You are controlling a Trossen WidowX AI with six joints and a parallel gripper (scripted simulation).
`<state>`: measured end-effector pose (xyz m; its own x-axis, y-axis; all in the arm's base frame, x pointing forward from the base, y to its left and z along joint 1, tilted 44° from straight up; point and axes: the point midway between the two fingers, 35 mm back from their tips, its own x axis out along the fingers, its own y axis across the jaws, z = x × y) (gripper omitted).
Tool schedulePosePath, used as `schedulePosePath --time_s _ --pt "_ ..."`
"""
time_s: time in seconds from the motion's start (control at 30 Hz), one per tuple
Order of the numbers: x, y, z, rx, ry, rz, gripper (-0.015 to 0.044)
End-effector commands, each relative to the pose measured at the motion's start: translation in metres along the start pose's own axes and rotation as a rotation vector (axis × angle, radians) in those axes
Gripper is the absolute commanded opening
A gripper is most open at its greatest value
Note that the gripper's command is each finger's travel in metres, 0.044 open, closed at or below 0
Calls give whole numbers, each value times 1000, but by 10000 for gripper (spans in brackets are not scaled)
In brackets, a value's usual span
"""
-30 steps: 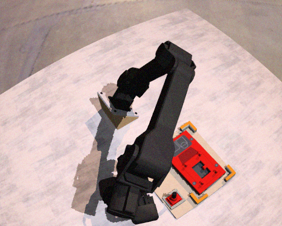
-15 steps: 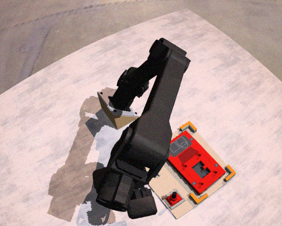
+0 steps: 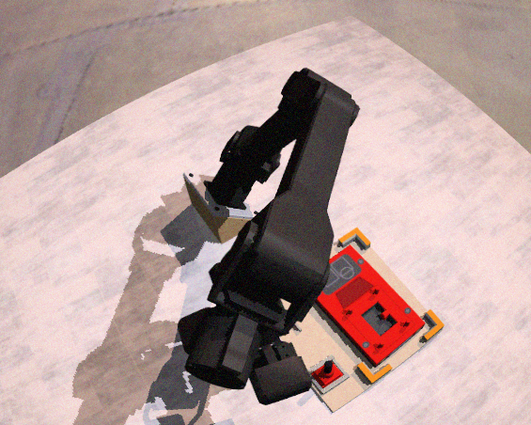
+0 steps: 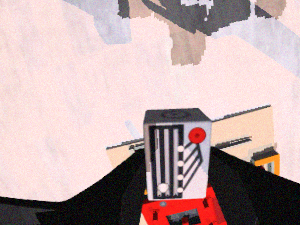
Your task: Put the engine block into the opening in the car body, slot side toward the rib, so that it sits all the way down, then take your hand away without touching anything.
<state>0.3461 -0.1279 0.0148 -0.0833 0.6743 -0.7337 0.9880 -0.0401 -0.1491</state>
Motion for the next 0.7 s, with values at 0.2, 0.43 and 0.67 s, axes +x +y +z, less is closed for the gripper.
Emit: schedulePosePath --time_s 0.2,0.43,0.67 --pt "8 5 -36 -307 -11 9 0" --pt "16 6 -58 -515 -16 9 0" --pt "24 5 -80 -723 -18 8 0"
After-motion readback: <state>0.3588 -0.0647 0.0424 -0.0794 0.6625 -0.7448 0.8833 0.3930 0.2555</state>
